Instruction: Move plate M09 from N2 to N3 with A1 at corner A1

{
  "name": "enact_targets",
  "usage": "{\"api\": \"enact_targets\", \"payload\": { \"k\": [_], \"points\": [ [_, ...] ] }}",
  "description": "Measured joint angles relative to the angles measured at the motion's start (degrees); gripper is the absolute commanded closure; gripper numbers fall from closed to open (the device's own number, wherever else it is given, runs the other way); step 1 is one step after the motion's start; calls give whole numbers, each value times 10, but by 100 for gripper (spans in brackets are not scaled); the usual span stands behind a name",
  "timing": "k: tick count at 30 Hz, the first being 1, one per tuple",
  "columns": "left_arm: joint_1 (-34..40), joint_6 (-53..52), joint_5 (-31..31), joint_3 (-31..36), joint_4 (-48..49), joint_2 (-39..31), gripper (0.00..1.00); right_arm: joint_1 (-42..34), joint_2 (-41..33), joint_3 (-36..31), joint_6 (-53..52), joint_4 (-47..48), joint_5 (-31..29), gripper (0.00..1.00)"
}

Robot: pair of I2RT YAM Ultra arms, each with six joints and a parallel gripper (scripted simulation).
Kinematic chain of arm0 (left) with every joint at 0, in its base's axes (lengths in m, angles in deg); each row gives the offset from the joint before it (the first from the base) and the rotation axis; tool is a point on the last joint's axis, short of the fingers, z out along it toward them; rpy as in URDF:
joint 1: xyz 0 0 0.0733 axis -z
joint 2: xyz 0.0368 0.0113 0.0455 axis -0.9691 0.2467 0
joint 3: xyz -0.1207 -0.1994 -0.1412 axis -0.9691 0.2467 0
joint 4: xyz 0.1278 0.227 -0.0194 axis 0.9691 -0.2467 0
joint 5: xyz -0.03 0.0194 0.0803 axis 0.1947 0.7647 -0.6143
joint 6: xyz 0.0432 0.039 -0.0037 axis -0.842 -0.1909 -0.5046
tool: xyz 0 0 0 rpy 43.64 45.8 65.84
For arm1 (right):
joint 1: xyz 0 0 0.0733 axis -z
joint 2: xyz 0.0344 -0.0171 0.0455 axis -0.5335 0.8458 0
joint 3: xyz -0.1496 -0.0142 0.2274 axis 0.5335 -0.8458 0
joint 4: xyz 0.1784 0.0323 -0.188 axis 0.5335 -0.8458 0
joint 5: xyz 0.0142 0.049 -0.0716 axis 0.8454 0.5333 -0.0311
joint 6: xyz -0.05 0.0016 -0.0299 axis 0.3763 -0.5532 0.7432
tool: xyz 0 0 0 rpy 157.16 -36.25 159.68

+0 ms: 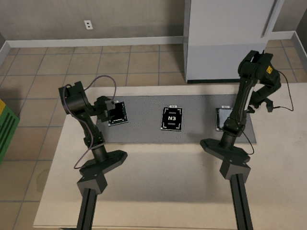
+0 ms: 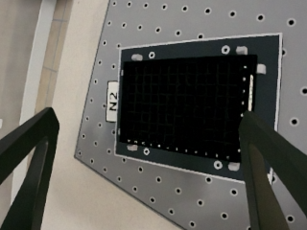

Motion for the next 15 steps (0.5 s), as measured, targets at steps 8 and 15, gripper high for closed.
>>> {"api": "enact_targets", "payload": {
  "k": [8, 15],
  "points": [
    [-2, -32, 9, 0, 6, 21, 0, 51, 21, -25, -84, -77, 38, 0],
    [-2, -52, 14, 0, 9, 31, 0, 87, 40, -38, -152, -136, 67, 0]
  ]
}}
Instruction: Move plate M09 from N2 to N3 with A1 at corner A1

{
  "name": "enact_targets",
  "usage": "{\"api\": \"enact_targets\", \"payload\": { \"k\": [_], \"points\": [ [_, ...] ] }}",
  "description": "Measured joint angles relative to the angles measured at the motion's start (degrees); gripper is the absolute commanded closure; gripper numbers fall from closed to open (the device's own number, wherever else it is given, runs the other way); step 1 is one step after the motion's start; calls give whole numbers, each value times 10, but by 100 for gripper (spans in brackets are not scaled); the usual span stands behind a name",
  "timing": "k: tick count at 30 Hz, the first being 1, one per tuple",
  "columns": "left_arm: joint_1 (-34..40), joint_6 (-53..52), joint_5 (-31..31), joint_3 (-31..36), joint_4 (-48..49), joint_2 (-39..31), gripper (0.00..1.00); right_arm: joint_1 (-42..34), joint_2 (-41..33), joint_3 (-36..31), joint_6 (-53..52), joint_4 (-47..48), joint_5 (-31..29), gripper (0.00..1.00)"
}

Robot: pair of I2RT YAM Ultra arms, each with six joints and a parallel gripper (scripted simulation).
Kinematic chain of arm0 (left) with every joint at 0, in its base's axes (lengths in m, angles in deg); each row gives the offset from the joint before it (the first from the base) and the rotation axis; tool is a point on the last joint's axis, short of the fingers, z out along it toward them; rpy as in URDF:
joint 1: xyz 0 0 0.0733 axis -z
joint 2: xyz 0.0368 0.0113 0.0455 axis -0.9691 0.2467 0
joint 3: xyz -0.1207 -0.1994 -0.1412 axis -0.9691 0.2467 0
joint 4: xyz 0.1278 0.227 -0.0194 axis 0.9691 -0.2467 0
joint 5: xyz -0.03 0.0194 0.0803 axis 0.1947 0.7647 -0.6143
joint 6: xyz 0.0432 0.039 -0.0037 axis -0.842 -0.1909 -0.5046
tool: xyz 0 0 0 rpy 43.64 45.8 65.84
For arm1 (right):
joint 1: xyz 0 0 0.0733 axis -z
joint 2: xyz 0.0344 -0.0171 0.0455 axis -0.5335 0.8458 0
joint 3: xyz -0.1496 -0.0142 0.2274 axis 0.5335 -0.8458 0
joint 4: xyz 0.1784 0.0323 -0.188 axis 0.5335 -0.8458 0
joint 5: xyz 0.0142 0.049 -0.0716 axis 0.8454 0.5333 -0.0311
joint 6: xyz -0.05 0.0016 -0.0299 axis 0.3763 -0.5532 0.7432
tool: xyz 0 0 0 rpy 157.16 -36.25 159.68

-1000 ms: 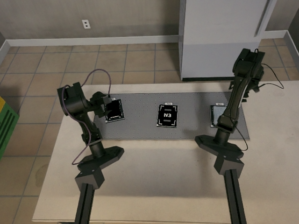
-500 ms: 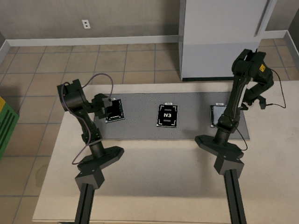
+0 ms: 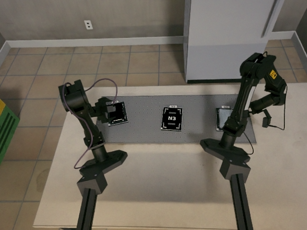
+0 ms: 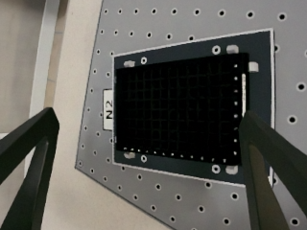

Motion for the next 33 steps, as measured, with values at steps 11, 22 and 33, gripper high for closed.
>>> {"api": "enact_targets", "payload": {
  "k": [11, 22, 33],
  "points": [
    [0, -11, 3, 0, 2, 8, 0, 58, 50, -26, -118, -73, 45, 0],
    [0, -11, 3, 0, 2, 8, 0, 108, 93, -48, -232, -139, 86, 0],
    [0, -11, 3, 0, 2, 8, 0, 162, 145, -76, -346, -205, 124, 0]
  ]
}}
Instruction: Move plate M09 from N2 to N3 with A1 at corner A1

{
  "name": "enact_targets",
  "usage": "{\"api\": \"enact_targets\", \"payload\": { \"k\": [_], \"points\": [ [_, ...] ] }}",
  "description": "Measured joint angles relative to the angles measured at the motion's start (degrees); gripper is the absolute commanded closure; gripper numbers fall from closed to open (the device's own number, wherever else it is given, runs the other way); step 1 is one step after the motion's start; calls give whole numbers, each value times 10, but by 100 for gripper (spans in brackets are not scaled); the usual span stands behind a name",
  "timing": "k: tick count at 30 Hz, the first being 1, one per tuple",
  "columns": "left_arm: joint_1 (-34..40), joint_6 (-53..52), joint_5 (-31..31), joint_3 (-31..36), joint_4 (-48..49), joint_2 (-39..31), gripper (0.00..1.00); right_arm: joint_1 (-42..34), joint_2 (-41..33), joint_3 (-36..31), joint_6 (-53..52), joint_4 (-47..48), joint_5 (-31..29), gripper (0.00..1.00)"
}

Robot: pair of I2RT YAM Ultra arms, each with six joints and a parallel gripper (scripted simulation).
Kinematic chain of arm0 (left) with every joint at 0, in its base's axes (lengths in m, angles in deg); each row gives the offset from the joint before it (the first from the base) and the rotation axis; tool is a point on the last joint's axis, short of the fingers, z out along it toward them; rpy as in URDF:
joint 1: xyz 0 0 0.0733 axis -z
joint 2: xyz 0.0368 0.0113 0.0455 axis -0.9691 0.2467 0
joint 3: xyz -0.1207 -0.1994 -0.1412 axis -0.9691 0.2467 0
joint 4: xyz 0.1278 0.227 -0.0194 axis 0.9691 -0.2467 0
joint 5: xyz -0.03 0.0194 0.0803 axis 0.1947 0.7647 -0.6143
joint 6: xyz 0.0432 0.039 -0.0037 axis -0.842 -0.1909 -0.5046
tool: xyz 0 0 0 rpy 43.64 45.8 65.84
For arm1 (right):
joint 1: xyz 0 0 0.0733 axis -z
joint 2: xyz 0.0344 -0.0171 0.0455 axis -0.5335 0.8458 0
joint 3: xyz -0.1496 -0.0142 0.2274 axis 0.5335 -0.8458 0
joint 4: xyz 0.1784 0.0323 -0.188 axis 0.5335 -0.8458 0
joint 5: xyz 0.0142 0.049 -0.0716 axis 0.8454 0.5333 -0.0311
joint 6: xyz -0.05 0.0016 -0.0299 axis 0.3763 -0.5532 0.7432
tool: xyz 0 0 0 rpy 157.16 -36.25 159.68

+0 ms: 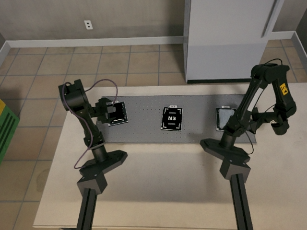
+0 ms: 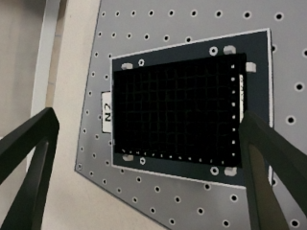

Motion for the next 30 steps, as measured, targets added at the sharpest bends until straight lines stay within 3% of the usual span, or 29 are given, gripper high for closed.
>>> {"api": "enact_targets", "payload": {
  "k": [18, 30],
  "points": [
    [0, 34, -17, 0, -7, 0, 0, 14, 6, -12, -37, -10, 7, 0],
    [76, 256, -131, -76, -63, 54, 0, 8, 6, -8, -18, 3, 6, 0]
  ]
}}
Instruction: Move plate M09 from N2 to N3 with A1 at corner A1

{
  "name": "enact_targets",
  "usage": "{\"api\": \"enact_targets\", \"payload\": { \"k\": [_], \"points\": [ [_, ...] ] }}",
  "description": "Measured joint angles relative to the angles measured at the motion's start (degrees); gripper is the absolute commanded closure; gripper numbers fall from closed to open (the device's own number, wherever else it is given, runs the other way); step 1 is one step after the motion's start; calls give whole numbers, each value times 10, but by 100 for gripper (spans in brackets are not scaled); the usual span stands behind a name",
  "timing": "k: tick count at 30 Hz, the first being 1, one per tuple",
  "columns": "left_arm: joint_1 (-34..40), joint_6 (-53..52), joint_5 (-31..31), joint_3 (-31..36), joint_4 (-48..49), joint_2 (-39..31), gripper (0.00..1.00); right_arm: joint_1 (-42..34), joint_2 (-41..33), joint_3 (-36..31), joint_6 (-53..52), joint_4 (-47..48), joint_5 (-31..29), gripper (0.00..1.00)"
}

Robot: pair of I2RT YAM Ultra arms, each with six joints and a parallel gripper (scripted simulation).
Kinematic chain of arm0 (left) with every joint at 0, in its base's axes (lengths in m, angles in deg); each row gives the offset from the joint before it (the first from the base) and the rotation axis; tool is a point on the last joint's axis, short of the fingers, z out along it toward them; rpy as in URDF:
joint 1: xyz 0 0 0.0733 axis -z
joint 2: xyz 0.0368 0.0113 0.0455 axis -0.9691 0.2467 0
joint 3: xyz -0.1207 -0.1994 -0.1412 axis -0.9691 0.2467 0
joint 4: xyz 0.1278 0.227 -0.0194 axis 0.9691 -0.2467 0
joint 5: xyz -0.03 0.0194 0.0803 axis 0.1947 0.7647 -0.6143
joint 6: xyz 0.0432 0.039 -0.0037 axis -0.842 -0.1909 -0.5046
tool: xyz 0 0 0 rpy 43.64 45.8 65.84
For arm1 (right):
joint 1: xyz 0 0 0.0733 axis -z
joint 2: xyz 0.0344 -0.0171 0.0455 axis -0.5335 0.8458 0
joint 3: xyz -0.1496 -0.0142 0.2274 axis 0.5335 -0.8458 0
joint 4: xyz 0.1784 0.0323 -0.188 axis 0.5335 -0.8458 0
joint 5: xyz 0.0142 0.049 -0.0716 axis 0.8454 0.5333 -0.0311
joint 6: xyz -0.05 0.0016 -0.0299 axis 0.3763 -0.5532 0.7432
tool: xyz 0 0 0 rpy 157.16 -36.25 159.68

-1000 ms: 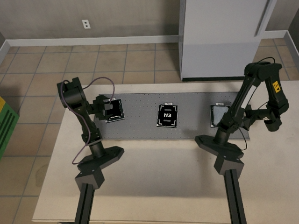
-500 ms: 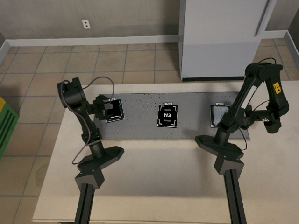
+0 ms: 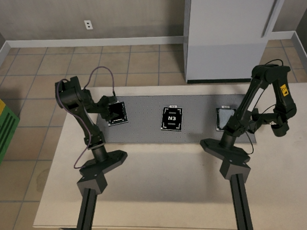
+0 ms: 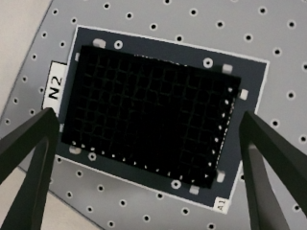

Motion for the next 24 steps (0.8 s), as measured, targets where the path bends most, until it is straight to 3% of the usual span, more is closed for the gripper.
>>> {"api": "enact_targets", "payload": {
  "k": [13, 24],
  "points": [
    [85, 231, -131, -79, -70, 46, 0, -47, -25, 47, 103, 80, -43, 0],
    [154, 447, -252, -145, -134, 83, 0, -19, -63, 140, 193, 155, -55, 0]
  ]
}}
